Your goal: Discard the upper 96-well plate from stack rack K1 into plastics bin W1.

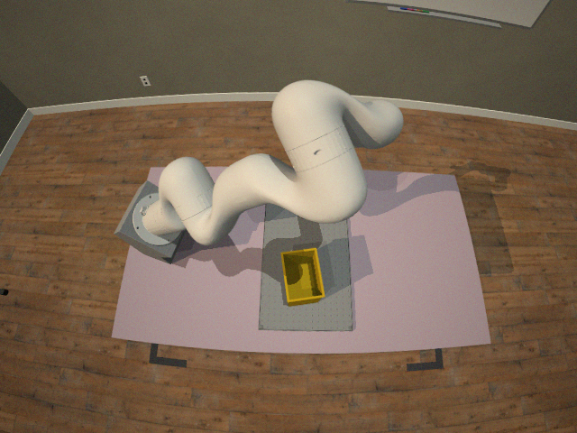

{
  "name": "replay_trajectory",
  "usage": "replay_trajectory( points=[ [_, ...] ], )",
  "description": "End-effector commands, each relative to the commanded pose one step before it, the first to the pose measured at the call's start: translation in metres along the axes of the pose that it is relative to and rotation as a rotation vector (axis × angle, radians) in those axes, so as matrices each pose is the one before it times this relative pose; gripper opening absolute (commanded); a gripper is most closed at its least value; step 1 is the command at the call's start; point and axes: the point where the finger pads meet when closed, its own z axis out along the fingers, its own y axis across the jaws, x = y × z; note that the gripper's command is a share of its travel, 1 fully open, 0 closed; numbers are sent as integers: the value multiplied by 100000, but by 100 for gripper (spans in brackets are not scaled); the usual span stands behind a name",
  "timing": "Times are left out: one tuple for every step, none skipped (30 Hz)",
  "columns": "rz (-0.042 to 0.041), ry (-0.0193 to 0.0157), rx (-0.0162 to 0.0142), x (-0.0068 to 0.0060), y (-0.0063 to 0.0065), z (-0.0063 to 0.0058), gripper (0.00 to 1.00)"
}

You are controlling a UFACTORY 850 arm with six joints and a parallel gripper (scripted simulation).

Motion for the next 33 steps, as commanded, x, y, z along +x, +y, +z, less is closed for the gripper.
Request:
replay_trajectory(
  points=[
    [38,53,-66,25,63,-646,0],
    [0,0,1,0,1,-168,0],
    [0,0,0,0,0,-167,0],
    [0,0,0,0,0,-167,0],
    [0,0,0,0,0,-167,0],
    [0,0,0,0,0,-167,0],
    [0,0,0,0,0,-167,0],
    [0,0,0,0,0,-167,0],
    [0,0,0,0,0,-167,0],
    [0,0,0,0,0,-167,0],
    [0,0,0,0,0,-167,0],
    [0,0,0,0,0,-167,0],
    [0,0,0,0,0,-167,0],
    [0,0,0,0,0,-167,0],
    [0,0,0,0,0,-3,0],
    [0,0,0,0,0,0,0],
    [0,0,0,0,0,0,0],
    [0,0,0,0,0,0,0],
    [0,0,0,0,1,-1,0],
    [0,0,0,0,0,0,0],
    [1,1,-2,0,-3,6,0],
    [0,0,0,0,1,-2,0],
    [0,0,0,0,1,-1,0],
    [0,0,0,0,0,-1,0],
    [0,0,0,0,0,-1,0],
    [0,0,0,0,0,-1,0],
    [0,0,0,0,0,0,0],
    [0,0,0,0,0,0,0],
    [-3333,-1,-1,-328,-54,16,0],
    [-3333,-1,-1,-326,-65,17,0],
    [-3333,-1,-1,-324,-76,17,0],
    [-3333,-1,-1,-321,-87,17,0],
    [-544,-1,0,-319,-96,16,0]
  ],
)
